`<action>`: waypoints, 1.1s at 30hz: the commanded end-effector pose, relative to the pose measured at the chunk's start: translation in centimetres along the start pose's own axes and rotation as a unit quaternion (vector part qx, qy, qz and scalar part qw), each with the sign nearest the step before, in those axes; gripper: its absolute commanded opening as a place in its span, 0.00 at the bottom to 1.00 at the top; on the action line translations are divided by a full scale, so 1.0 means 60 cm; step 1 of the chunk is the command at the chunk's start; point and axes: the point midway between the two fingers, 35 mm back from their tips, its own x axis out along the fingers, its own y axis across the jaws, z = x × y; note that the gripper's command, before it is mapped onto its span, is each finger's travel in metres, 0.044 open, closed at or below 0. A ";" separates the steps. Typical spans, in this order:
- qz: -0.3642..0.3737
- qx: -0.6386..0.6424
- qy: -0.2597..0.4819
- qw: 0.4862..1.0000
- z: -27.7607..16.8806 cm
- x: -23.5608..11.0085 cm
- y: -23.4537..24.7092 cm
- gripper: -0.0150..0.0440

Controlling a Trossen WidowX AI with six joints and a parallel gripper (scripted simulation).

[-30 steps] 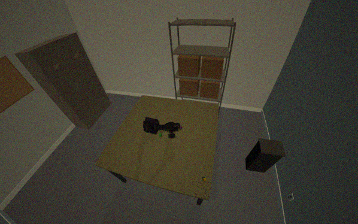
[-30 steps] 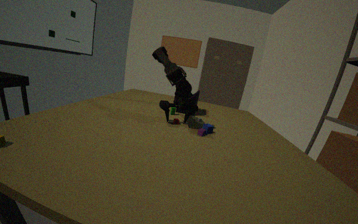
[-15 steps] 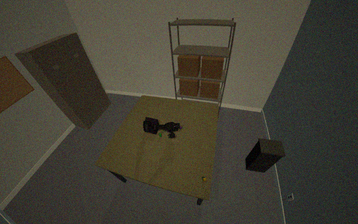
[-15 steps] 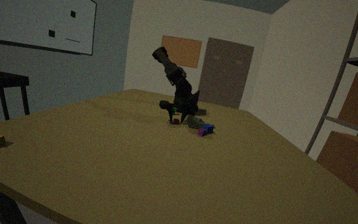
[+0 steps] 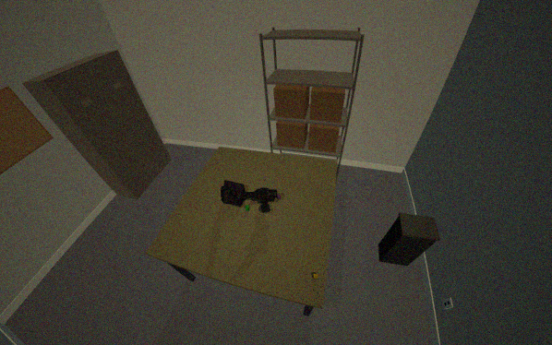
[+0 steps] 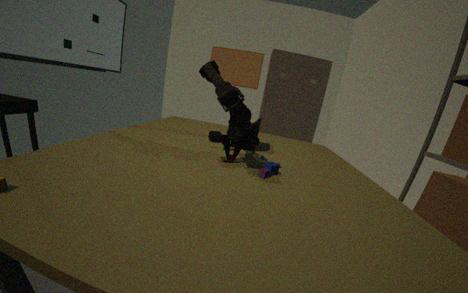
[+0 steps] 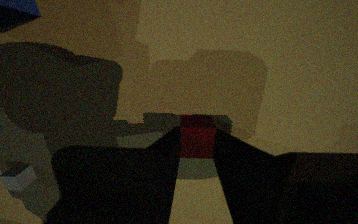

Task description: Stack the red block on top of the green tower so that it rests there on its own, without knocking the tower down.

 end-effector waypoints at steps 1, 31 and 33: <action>-0.001 0.002 -0.001 1.000 0.002 -0.018 -0.001 0.25; 0.001 0.001 -0.002 1.000 0.002 -0.192 0.001 0.25; 0.001 0.001 -0.002 1.000 -0.003 -0.194 0.002 0.25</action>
